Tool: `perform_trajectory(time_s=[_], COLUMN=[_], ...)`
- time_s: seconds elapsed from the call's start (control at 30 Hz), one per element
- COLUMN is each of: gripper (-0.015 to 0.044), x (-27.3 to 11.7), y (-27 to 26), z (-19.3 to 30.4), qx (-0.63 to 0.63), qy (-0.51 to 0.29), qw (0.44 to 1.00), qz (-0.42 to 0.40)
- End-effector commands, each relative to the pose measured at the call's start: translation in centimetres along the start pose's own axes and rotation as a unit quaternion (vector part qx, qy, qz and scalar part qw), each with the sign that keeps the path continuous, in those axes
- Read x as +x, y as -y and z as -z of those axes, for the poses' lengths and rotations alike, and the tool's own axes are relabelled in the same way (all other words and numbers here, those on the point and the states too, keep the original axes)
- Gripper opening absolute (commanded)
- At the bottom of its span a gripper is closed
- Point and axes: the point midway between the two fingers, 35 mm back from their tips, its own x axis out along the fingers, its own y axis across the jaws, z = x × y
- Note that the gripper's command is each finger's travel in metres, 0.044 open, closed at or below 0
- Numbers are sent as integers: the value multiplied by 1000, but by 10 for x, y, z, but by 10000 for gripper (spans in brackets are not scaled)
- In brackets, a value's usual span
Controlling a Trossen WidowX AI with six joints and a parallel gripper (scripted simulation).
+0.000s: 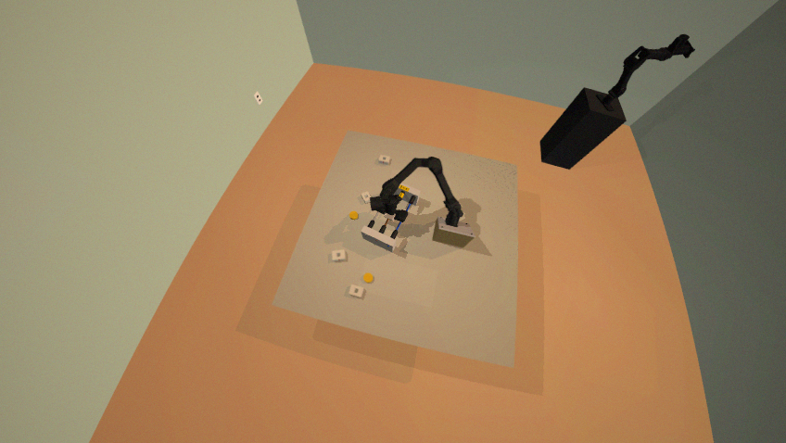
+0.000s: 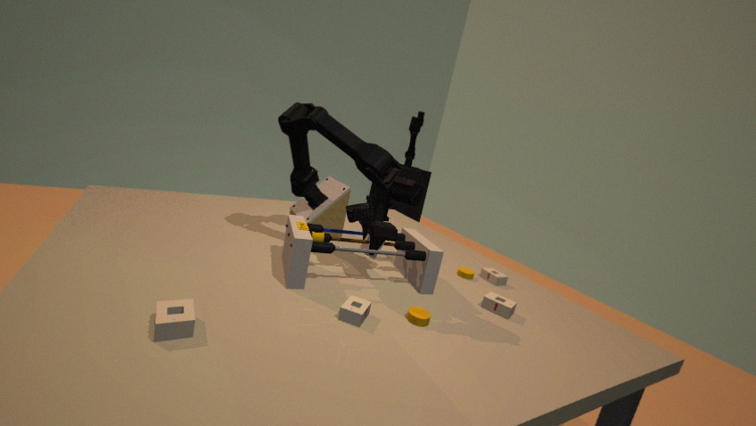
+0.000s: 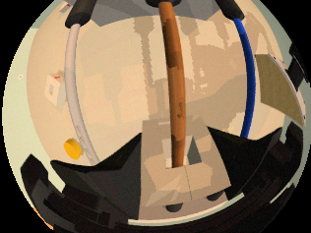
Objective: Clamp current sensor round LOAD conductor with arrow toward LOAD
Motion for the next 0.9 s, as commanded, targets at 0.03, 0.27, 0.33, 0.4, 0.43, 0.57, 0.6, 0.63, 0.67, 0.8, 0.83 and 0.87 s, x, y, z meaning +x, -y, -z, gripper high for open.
perform_trajectory(time_s=[0.03,0.27,0.33,0.4,0.43,0.57,0.6,0.63,0.67,0.8,0.83,0.87], gripper=[0,53,105,157,184,289,315,341,368,414,387,361], x=[0,0,0,0,0,0,0,0,0,0,0,0], y=[0,0,0,0,0,0,0,0,0,0,0,0], z=[0,0,0,0,0,0,0,0,0,0,0,0], qx=[0,0,0,0,0,0,0,0,0,-1,-1,-1], qy=[0,0,0,0,0,0,0,0,0,0,0,0], qw=[1000,1000,1000,1000,1000,1000,1000,1000,1000,1000,1000,1000], qz=[0,0,0,0,0,0,0,0,0,0,0,0])
